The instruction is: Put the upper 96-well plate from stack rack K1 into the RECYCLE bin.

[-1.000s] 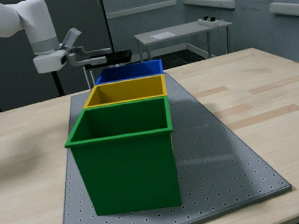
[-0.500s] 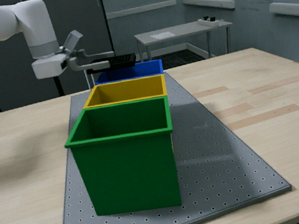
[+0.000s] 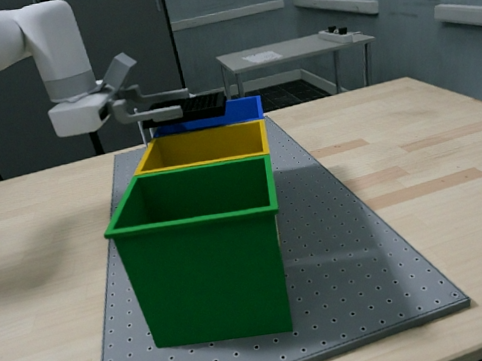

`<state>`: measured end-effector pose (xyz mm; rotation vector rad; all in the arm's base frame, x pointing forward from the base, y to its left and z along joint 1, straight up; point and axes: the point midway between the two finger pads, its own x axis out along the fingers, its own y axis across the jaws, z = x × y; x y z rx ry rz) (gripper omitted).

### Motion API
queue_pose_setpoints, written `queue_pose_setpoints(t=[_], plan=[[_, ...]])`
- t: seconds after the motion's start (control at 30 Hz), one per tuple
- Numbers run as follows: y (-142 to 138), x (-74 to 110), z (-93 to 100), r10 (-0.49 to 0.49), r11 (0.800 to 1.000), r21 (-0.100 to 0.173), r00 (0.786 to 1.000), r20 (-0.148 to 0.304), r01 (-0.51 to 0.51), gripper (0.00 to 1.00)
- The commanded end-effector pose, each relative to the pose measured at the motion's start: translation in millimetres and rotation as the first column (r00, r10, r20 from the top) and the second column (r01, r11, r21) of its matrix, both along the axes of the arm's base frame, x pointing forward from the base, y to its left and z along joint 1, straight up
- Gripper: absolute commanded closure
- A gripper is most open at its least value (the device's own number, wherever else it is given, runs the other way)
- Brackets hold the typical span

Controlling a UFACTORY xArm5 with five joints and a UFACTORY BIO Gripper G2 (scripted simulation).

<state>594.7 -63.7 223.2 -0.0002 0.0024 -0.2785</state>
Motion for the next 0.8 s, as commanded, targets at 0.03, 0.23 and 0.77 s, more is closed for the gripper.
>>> queue_pose_setpoints(t=[0.03, 0.23, 0.77], plan=[[-15.4, 1.9, 0.9, 0.001, 1.0, 0.001, 1.0, 0.003, -0.001, 1.0], [-35.3, 2.7, 0.0, 0.001, 1.0, 0.001, 1.0, 0.003, -0.001, 1.0], [-82.0, 4.8, -2.1, 0.001, 1.0, 0.001, 1.0, 0.003, -0.001, 1.0]])
